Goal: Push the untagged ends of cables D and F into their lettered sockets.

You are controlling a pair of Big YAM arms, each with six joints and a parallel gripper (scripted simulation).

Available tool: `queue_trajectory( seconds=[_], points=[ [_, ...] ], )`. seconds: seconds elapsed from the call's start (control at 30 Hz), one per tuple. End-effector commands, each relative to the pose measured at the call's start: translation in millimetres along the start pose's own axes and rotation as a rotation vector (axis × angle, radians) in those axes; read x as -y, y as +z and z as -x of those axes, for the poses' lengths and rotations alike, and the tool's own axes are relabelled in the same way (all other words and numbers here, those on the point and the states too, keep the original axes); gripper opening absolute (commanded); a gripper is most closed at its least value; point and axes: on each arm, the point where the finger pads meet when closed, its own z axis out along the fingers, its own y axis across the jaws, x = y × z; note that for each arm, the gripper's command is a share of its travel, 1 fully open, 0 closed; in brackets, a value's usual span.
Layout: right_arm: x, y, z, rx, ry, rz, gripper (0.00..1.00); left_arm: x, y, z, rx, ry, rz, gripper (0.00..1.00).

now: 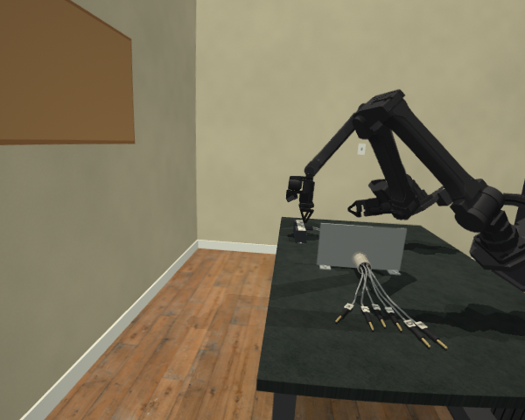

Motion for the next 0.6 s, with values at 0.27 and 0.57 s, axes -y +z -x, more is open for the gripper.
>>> queue_trajectory(
  seconds=[0.27,0.57],
  points=[
    [-2,-14,-25,-0.064,-0.013,0.005,1.0,6,0,1,0.003,0.009,-0.01,1.0],
    [1,-32,-7,0.014,0.014,-0.001,1.0,6,0,1,0.003,0.009,-0.01,1.0]
  ],
)
